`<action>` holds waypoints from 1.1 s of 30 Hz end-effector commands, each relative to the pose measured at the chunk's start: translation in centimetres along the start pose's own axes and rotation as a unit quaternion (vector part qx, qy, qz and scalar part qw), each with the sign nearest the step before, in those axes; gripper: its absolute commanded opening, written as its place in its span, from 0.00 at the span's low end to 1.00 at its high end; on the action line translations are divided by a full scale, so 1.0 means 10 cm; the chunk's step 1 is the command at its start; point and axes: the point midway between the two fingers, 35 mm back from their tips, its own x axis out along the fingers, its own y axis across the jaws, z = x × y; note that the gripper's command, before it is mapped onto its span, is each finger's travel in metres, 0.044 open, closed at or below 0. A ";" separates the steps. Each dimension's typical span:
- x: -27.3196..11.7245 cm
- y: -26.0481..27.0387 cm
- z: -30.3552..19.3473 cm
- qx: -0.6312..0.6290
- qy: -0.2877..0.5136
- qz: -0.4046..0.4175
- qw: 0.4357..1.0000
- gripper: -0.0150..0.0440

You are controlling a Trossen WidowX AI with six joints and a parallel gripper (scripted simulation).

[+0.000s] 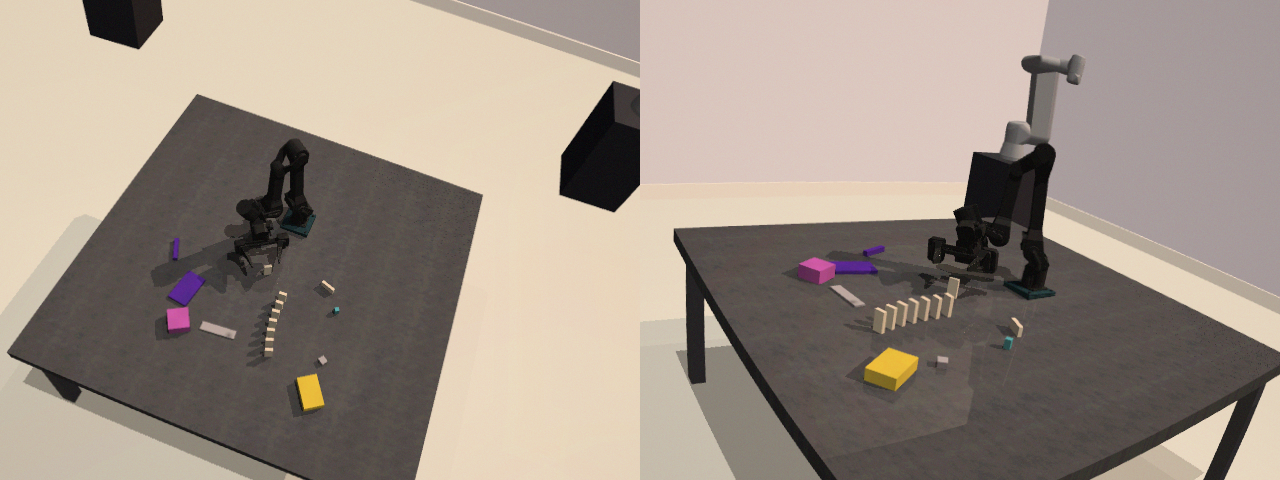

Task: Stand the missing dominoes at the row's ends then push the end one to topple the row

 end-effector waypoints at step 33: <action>0.36 0.01 0.41 -0.009 0.611 -0.035 0.791 1.00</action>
